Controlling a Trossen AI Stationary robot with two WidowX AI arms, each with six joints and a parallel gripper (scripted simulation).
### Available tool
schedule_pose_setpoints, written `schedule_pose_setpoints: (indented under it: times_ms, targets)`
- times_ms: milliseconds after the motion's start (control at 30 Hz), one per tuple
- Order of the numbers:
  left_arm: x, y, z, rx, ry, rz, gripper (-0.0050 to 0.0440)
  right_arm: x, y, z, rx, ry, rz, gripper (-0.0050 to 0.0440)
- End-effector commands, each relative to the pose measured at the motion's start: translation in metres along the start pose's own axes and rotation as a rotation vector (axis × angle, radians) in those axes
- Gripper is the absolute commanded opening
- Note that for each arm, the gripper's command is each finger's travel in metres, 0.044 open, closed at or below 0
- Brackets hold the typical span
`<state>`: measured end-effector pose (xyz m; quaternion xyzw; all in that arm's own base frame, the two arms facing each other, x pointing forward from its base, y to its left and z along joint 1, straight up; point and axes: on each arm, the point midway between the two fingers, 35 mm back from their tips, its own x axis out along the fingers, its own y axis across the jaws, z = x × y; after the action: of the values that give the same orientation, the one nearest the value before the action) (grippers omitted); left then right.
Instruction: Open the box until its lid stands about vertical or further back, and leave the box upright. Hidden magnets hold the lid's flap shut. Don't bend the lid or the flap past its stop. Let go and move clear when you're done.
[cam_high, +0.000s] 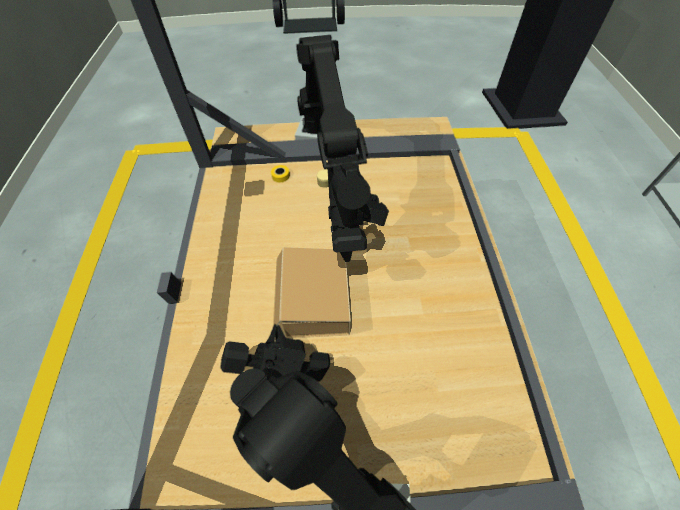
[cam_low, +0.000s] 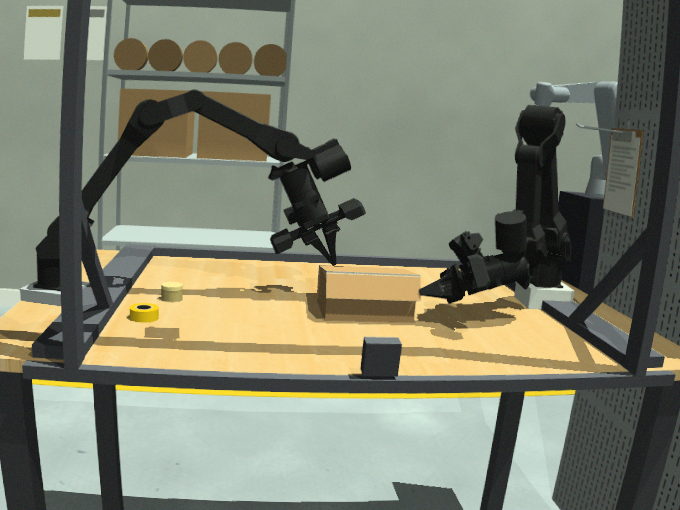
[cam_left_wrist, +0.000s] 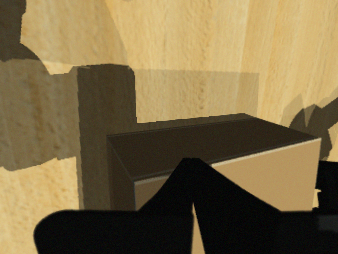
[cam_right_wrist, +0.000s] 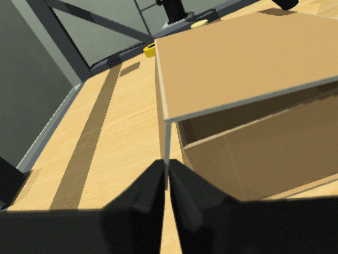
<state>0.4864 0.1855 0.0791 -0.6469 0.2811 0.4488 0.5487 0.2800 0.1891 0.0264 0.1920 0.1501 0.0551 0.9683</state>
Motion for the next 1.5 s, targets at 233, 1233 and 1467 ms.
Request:
schedule_pose_setpoints:
  times_ms: [233,1233,1467]
  targets:
    - [-0.002,0.000,-0.001,0.000,0.001,0.000,-0.0050,-0.002,0.011,0.012,0.021,-0.016,0.021,0.0009]
    - [-0.002,0.000,-0.001,0.000,0.001,0.000,-0.0050,-0.003,0.014,0.017,0.015,-0.010,0.017,0.0009]
    - [-0.002,0.000,-0.001,0.000,0.001,0.000,-0.0050,-0.002,0.012,0.013,0.010,-0.005,0.013,0.0009]
